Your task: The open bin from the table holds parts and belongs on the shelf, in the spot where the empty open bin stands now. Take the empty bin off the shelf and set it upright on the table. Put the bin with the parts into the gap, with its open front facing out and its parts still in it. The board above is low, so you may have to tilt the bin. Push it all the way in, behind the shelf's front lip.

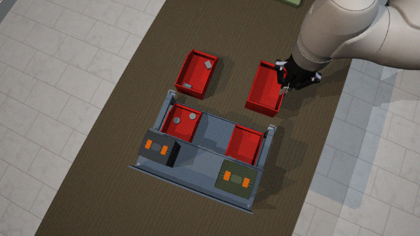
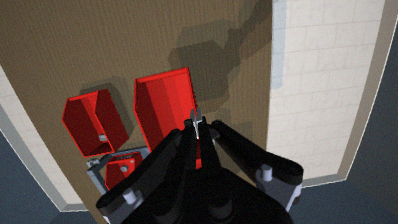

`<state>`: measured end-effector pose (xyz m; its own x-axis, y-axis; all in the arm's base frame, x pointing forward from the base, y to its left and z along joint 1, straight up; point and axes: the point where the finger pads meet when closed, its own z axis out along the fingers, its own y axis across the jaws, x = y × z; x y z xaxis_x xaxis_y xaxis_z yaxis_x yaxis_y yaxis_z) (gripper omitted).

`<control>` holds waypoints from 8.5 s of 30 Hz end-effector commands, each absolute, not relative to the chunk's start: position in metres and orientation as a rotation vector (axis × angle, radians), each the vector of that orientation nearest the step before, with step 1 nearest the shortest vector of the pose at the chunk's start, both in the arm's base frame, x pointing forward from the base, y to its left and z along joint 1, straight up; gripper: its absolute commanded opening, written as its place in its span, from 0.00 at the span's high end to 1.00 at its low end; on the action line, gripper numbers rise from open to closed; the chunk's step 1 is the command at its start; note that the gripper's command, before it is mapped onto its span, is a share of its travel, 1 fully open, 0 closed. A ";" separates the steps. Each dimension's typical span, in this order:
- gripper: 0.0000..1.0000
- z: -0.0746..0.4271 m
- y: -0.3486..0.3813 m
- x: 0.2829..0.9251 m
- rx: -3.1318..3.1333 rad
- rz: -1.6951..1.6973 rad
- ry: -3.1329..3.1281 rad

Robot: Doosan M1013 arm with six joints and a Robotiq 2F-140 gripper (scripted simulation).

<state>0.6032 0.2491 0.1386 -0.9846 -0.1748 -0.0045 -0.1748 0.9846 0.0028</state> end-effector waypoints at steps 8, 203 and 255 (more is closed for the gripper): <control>0.90 0.139 0.260 0.599 -0.275 0.004 3.125; 0.76 0.114 0.260 0.599 -0.275 0.004 3.125; 0.90 0.154 0.260 0.599 -0.275 0.004 3.125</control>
